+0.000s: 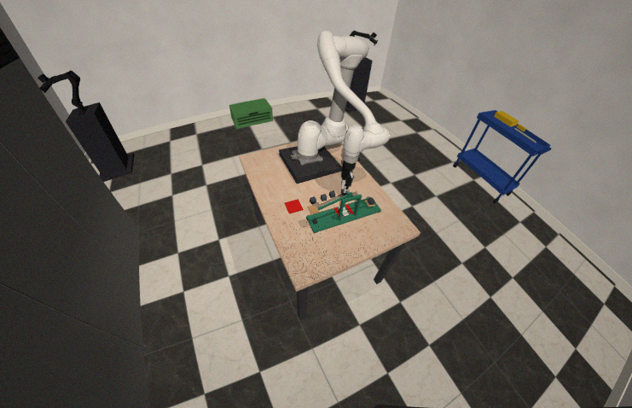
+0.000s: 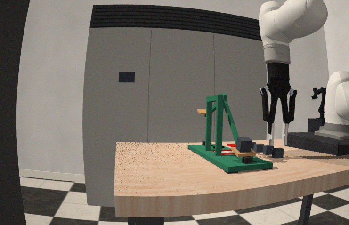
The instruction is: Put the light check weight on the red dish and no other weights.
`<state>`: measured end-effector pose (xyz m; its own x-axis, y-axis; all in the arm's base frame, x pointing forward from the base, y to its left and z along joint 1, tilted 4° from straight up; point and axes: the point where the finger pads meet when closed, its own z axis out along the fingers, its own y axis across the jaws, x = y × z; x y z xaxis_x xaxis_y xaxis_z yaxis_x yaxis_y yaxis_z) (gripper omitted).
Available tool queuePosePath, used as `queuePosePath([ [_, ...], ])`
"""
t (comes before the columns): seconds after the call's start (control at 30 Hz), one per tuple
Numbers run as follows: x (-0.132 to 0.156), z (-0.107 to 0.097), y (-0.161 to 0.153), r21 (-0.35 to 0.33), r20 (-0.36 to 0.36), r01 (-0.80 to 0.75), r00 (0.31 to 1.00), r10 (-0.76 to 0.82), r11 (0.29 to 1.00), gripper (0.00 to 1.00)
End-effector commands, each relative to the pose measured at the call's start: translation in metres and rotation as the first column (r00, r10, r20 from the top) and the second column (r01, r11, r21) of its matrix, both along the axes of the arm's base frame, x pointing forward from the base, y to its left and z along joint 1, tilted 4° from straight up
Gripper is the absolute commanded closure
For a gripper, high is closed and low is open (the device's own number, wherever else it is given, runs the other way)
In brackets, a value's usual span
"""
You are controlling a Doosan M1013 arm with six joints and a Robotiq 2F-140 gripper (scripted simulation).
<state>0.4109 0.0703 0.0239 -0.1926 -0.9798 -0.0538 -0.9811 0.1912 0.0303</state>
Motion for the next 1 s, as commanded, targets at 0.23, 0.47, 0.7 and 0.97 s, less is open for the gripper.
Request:
queuePosePath([
  [0.23,-0.0033,-0.0016,0.0037,0.004,-0.002,-0.001,1.0,0.001,1.0,0.65],
  [0.47,-0.0037,-0.0015,0.0041,0.004,-0.002,-0.001,1.0,0.001,1.0,0.65],
  [0.7,-0.0037,-0.0015,0.0041,0.004,-0.002,-0.001,1.0,0.001,1.0,0.65],
  [0.97,-0.0037,-0.0015,0.0041,0.004,-0.002,-0.001,1.0,0.001,1.0,0.65],
])
